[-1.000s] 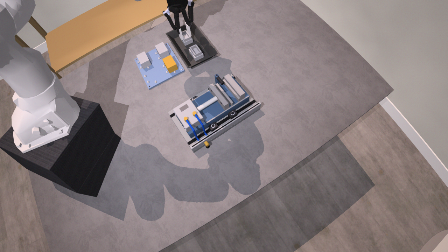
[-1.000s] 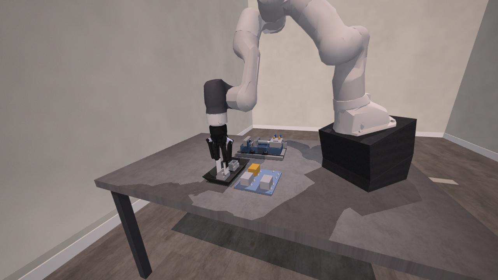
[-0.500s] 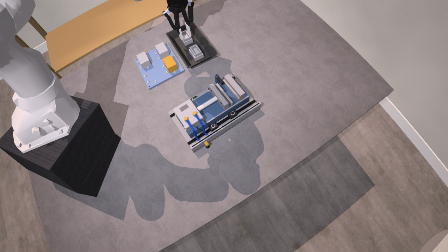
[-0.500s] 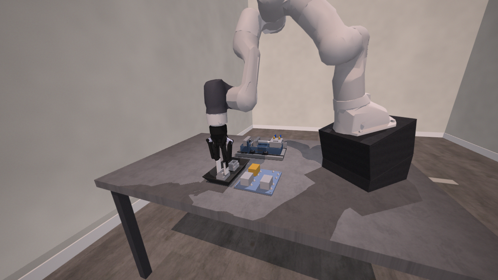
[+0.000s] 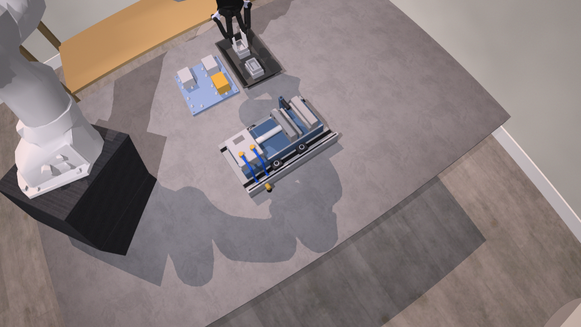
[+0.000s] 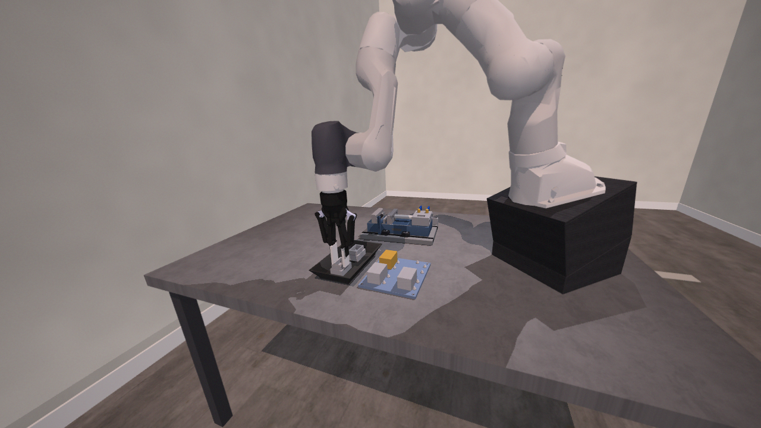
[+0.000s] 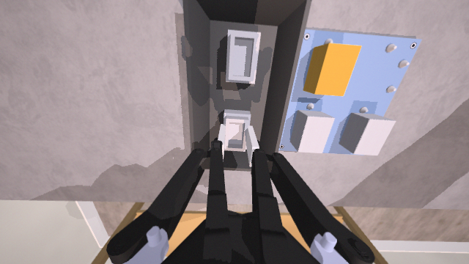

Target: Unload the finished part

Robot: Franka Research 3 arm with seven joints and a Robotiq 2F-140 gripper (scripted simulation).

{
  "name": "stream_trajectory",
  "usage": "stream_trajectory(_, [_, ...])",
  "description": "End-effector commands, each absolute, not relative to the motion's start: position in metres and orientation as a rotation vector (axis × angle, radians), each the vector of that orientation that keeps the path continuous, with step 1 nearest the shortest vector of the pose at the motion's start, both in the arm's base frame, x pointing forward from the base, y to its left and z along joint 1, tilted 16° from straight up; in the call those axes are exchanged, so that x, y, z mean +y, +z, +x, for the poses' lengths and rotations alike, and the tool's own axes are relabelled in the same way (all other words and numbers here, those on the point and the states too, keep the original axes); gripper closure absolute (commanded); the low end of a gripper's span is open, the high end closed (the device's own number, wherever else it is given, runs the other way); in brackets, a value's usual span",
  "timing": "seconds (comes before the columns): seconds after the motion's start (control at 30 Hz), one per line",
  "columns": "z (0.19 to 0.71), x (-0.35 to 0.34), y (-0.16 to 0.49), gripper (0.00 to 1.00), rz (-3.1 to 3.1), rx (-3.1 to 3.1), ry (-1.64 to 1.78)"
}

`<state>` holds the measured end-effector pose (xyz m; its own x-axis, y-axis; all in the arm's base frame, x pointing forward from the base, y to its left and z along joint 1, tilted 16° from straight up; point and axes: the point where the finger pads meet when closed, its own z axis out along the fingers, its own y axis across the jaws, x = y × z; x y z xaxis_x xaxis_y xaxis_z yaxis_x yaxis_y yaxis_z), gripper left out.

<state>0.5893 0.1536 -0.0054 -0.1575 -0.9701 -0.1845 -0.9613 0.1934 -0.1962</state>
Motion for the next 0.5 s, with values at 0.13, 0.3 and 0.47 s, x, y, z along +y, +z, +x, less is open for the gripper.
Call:
stream_trajectory(0.13, [0.5904, 0.1547, -0.0048, 1.0, -1.834, 2.203, -0.047])
stream_trajectory(0.3, [0.5904, 0.1547, -0.0048, 0.6, -1.834, 2.203, -0.047])
stream_trajectory(0.47, [0.5904, 0.1547, -0.0048, 0.6, -1.834, 2.203, -0.047])
